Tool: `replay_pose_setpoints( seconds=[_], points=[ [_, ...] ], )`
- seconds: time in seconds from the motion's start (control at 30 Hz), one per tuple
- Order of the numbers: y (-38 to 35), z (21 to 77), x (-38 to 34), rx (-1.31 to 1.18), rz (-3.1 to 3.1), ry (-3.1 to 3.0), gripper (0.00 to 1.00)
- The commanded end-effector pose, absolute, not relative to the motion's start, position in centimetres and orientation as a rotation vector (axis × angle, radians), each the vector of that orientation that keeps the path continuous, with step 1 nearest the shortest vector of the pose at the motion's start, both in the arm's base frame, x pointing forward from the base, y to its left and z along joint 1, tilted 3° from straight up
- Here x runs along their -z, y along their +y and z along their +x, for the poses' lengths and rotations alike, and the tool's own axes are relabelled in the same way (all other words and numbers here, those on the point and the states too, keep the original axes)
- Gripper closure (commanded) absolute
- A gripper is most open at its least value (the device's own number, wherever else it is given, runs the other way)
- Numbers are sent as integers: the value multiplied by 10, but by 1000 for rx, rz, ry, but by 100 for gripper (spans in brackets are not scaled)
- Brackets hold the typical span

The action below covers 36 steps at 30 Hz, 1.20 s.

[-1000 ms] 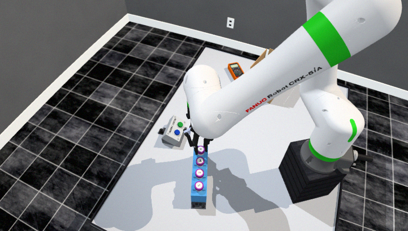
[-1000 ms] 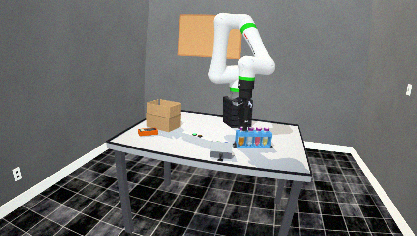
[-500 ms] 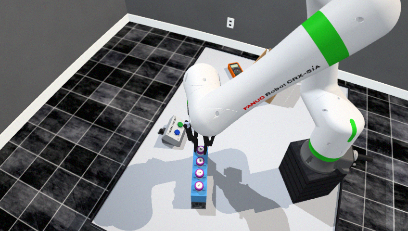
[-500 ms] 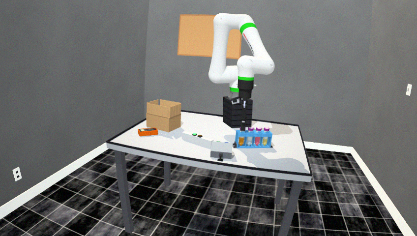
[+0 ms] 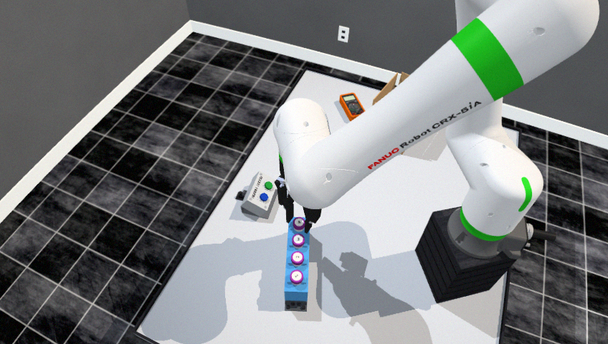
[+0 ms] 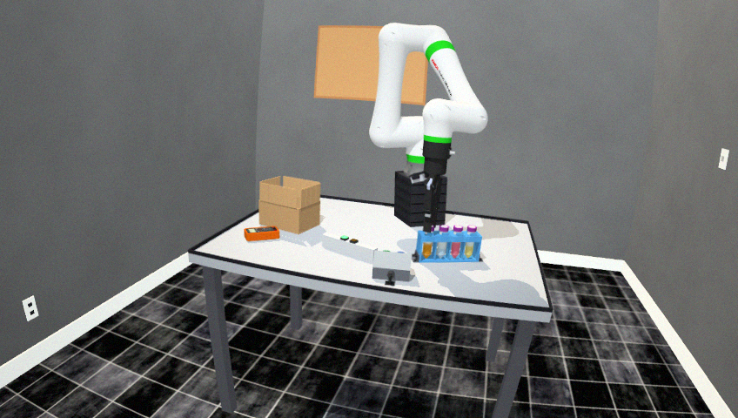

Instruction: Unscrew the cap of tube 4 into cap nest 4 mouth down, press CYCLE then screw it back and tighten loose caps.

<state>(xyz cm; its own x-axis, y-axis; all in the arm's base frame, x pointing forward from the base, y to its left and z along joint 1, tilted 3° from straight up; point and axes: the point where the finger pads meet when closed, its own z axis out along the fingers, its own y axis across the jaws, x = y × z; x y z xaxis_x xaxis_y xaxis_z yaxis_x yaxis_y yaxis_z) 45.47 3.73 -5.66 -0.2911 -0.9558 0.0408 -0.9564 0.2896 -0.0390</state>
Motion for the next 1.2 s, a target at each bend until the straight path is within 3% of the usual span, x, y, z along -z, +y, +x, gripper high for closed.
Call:
replay_pose_setpoints(
  seconds=[0.0, 0.23, 0.83, 1.07, 1.1, 1.17],
  points=[
    [37, 455, 56, -88, 1866, -2516, 59],
    [37, 455, 56, -88, 1967, -2434, 59],
    [37, 455, 56, -70, 2837, -1264, 59],
    [37, 455, 56, -69, 2849, -1235, 59],
    [37, 455, 56, -69, 2849, -1235, 70],
    [37, 455, 56, -69, 2849, -1235, 70]
  ],
)
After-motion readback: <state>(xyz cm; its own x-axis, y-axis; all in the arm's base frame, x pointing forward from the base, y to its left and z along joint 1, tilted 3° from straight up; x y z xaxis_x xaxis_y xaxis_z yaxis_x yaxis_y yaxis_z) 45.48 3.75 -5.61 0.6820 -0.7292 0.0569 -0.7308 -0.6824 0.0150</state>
